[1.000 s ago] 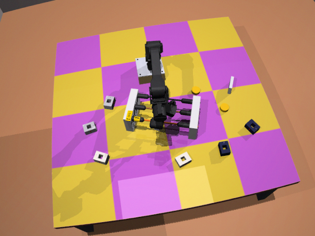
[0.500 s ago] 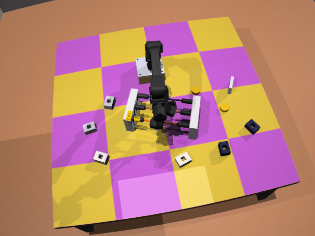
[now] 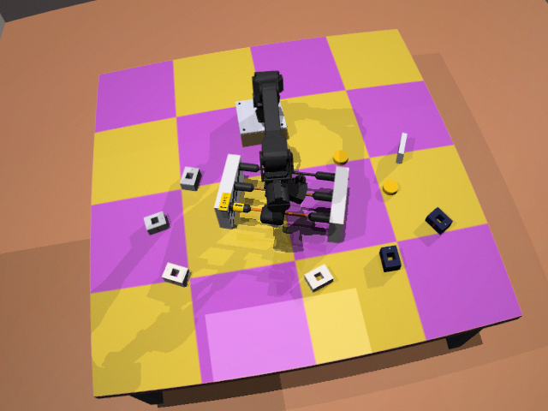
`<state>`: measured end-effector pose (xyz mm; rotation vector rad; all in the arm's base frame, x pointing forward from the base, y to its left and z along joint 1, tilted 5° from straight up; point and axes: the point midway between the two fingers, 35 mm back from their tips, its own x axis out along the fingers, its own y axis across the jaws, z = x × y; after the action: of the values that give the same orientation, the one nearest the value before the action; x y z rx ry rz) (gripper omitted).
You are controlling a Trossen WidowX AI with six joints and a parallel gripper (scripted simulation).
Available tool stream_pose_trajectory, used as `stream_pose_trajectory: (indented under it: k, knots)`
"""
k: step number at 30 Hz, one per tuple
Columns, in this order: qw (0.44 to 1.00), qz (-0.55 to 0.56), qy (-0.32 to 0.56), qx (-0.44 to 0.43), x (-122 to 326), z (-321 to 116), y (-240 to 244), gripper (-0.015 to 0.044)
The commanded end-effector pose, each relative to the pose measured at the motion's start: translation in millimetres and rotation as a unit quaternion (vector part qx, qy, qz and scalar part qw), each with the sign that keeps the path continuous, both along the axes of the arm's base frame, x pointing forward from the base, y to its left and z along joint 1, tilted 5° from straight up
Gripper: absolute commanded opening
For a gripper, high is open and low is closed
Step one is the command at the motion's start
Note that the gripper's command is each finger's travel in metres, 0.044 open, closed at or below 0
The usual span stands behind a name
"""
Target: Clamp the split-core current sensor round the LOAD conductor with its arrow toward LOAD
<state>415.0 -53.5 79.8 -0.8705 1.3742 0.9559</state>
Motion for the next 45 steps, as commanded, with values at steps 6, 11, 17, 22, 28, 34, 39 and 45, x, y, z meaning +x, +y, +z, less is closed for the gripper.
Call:
stream_pose_trajectory:
  k: [6,11,17,22,28,34,39,45]
  knots:
    - [1.0,0.0,0.0,0.0,0,0,0,0.0289]
    - [1.0,0.0,0.0,0.0,0,0,0,0.042]
    - [1.0,0.0,0.0,0.0,0,0,0,0.044]
    - [1.0,0.001,-0.004,-0.003,-1,-16,0,0.044]
    - [1.0,0.002,-0.007,-0.005,-2,-32,0,0.044]
    - [1.0,0.002,-0.007,-0.005,-2,-39,0,0.044]
    - [1.0,0.002,-0.007,-0.005,-2,-47,0,0.044]
    - [1.0,0.002,-0.007,-0.005,-3,-56,1,0.044]
